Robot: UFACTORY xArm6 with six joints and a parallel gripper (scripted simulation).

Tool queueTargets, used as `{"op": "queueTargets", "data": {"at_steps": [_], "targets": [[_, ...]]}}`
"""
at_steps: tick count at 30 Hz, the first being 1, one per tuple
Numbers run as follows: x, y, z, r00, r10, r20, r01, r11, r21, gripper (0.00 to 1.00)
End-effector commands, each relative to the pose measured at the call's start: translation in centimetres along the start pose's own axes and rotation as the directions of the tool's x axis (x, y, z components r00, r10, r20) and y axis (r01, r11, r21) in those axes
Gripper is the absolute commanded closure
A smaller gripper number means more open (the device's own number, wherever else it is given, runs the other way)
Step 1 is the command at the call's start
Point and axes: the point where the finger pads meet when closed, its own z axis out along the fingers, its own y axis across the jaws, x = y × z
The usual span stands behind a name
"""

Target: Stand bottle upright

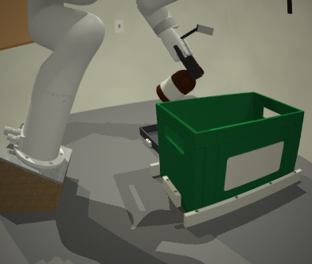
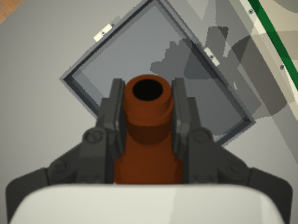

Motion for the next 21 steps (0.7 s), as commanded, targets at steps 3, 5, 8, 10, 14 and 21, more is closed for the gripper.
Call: {"op": "queueTargets", "data": {"at_steps": [3, 5, 8, 10, 14, 21], "targets": [[0.05, -0.06, -0.06, 1.000, 0.001, -0.015, -0.001, 1.000, 0.000, 1.00], [0.03, -0.04, -0.05, 1.000, 0.001, -0.024, -0.001, 1.000, -0.001, 1.00], [0.00, -0.01, -0.03, 0.999, 0.000, -0.041, 0.000, 1.000, -0.003, 1.00], [-0.02, 0.00, -0.03, 0.999, 0.000, -0.054, 0.000, 1.000, -0.004, 1.00], [-0.04, 0.01, -0.04, 0.997, 0.000, -0.083, 0.000, 1.000, -0.004, 1.00], [-0.04, -0.01, -0.08, 0.993, 0.000, -0.118, -0.001, 1.000, -0.003, 1.00]]}}
